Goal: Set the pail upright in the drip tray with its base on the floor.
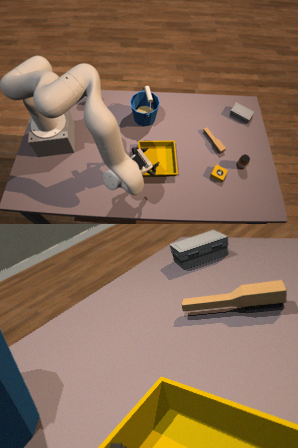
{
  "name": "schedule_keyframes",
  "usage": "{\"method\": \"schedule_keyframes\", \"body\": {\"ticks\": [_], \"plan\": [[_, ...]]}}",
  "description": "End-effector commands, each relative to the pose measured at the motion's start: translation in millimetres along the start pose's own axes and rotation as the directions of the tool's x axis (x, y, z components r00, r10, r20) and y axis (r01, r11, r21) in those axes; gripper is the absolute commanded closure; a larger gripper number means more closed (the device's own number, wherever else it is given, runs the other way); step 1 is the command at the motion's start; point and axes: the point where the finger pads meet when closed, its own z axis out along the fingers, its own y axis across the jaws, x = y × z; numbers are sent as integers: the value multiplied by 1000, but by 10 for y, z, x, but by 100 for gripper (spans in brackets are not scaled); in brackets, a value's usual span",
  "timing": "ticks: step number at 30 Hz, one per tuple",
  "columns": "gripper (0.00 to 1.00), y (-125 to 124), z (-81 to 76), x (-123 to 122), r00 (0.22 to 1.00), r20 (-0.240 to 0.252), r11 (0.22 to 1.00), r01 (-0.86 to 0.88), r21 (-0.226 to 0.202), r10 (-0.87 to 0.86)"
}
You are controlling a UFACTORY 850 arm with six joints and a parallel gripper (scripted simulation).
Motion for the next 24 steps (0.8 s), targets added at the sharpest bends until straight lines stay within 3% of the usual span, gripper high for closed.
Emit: {"method": "schedule_keyframes", "body": {"ticks": [1,4,6,7,16,17,21,24], "plan": [[0,-324,170,202,988,109,993,111,29,-114],[0,-534,277,315,967,170,982,180,61,-188],[0,-534,277,315,967,170,982,180,61,-188],[0,-738,381,425,939,227,965,244,96,-260],[0,-1236,639,694,833,349,903,383,196,-429],[0,-1373,712,765,797,377,881,415,227,-472],[0,-1634,848,905,717,425,833,474,285,-553],[0,-1681,873,932,701,433,823,485,295,-567]]}}
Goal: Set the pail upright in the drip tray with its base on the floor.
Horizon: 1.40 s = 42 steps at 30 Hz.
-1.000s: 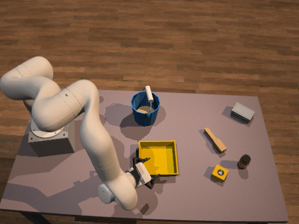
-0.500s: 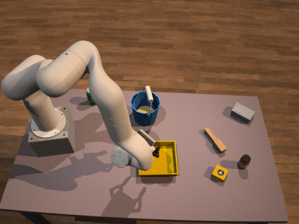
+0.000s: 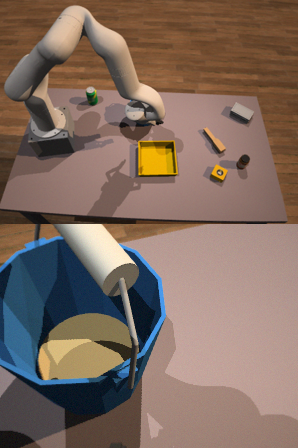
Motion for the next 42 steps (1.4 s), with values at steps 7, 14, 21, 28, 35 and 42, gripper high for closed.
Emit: {"method": "schedule_keyframes", "body": {"ticks": [7,14,21,28,35,42], "plan": [[0,-291,138,712,958,191,974,195,112,-213],[0,-444,204,1110,899,280,938,296,180,-337],[0,-543,247,1341,853,324,909,352,224,-410],[0,-632,287,1569,799,366,876,402,266,-478],[0,-709,320,1759,752,394,847,437,304,-529],[0,-736,330,1837,730,407,834,451,318,-549]]}}
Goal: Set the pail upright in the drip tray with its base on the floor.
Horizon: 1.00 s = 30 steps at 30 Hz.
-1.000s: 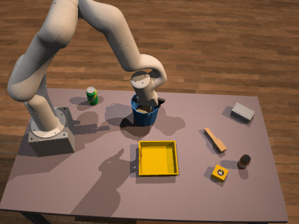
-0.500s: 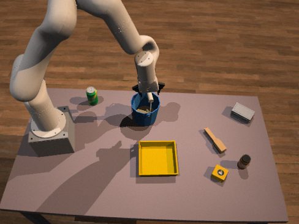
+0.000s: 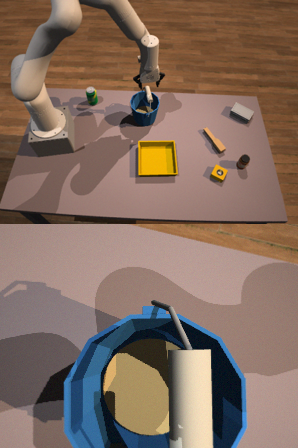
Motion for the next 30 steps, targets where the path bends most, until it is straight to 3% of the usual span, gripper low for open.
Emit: {"method": "schedule_keyframes", "body": {"ticks": [1,30], "plan": [[0,6,-13,45,999,41,1000,1,18,-2],[0,6,25,44,999,40,1000,1,18,-2]]}}
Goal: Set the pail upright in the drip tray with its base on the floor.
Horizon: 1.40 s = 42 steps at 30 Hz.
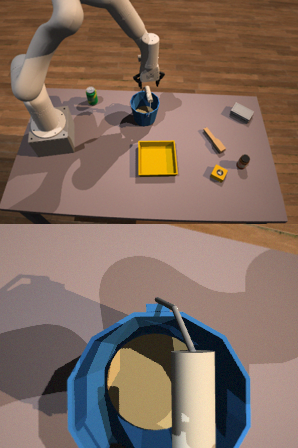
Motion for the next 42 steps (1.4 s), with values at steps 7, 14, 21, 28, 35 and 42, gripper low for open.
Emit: {"method": "schedule_keyframes", "body": {"ticks": [7,14,21,28,35,42], "plan": [[0,9,111,2,1000,-1,1000,0,-2,0],[0,9,215,2,1000,-1,1000,0,-2,0],[0,10,386,2,1000,-1,1000,0,-2,0],[0,11,530,3,1000,-1,1000,0,-2,0],[0,12,650,3,1000,-1,1000,0,-2,0],[0,12,739,4,1000,-1,1000,0,-2,0]]}}
